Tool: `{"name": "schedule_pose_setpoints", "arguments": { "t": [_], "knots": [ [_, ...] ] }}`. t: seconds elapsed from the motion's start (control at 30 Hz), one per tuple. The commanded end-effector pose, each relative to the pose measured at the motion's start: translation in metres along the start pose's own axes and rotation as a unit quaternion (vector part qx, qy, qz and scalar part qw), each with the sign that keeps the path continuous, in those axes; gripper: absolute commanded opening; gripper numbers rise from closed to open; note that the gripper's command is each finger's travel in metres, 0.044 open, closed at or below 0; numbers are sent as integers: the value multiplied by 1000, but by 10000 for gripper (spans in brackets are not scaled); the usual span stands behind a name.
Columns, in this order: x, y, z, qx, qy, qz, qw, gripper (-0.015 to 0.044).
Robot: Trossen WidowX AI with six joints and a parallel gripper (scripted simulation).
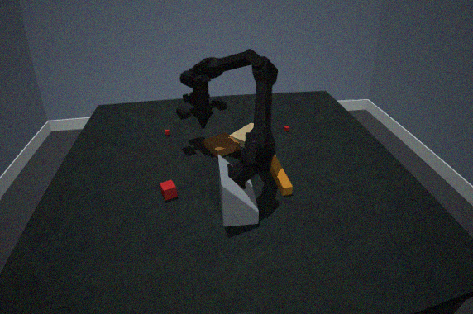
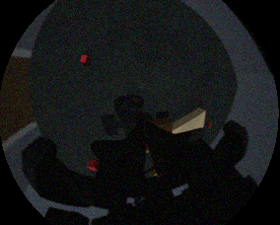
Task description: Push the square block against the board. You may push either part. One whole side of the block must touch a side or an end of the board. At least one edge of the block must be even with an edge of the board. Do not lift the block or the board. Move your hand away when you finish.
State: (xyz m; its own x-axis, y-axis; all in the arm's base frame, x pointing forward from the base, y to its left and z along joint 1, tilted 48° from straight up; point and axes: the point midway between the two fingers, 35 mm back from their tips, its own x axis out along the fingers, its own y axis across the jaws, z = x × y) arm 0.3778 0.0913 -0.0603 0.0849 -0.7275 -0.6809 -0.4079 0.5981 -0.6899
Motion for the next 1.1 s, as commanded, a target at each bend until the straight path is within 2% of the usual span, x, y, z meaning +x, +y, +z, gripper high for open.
{"name": "schedule_pose_setpoints", "arguments": {
  "t": [0.0, 0.23, 1.07],
  "knots": [
    [-1, 4, -9, 1, -2, 2, 1000, 0],
    [53, 4, -8, -58, -1, 0, 998, 0],
    [53, 1, -29, -58, -1, 0, 998, 0]
  ]
}}
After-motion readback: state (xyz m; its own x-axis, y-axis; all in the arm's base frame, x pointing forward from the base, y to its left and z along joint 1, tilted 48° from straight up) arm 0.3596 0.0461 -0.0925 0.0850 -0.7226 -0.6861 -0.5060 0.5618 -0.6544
